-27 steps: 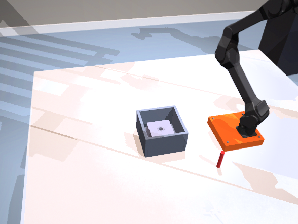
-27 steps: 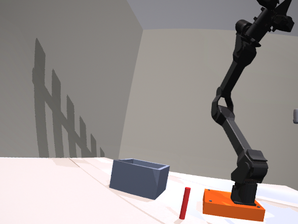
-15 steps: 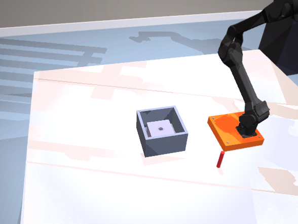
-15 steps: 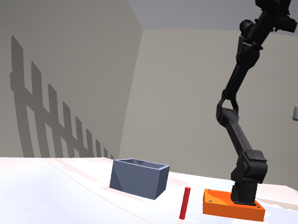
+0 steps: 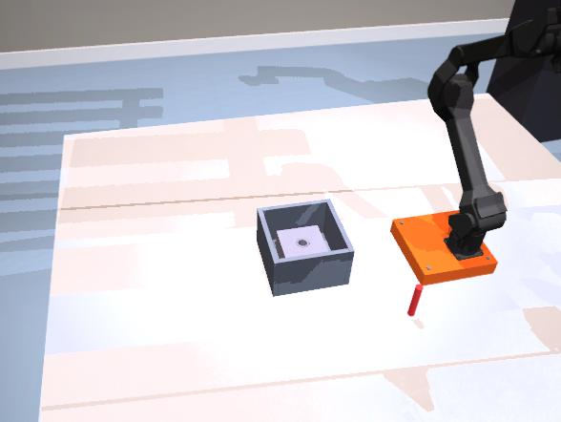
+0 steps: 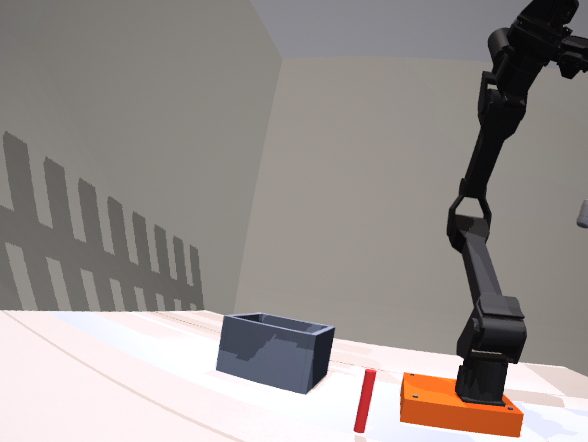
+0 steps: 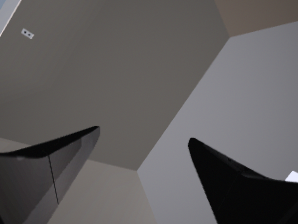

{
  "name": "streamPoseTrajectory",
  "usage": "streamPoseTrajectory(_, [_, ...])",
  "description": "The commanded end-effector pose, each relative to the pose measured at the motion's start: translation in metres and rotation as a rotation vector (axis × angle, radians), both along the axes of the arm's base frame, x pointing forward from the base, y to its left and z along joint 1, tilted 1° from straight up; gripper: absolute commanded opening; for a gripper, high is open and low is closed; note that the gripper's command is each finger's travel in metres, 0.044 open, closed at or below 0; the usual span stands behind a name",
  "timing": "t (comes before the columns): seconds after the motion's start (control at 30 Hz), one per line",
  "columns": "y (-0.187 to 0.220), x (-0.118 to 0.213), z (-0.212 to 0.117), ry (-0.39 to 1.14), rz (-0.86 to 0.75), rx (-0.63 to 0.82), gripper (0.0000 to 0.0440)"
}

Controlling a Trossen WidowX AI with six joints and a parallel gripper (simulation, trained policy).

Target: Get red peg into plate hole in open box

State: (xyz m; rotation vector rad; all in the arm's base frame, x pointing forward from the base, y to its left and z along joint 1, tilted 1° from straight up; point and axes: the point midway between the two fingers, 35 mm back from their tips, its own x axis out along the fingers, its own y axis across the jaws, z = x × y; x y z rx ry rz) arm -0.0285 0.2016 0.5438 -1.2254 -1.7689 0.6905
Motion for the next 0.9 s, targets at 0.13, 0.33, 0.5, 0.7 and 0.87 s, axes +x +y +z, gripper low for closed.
streamPoseTrajectory(0.13, [0.027, 0.030, -0.045, 0.227, -0.089, -0.178, 0.0440])
streamPoseTrajectory(0.33, [0.038, 0.053, -0.075, 0.404, -0.160, -0.273, 0.0440])
streamPoseTrajectory(0.5, [0.043, 0.071, -0.100, 0.558, -0.222, -0.334, 0.0440])
streamPoseTrajectory(0.7, [0.046, 0.092, -0.128, 0.748, -0.301, -0.388, 0.0440])
streamPoseTrajectory(0.87, [0.045, 0.109, -0.150, 0.909, -0.369, -0.415, 0.0440])
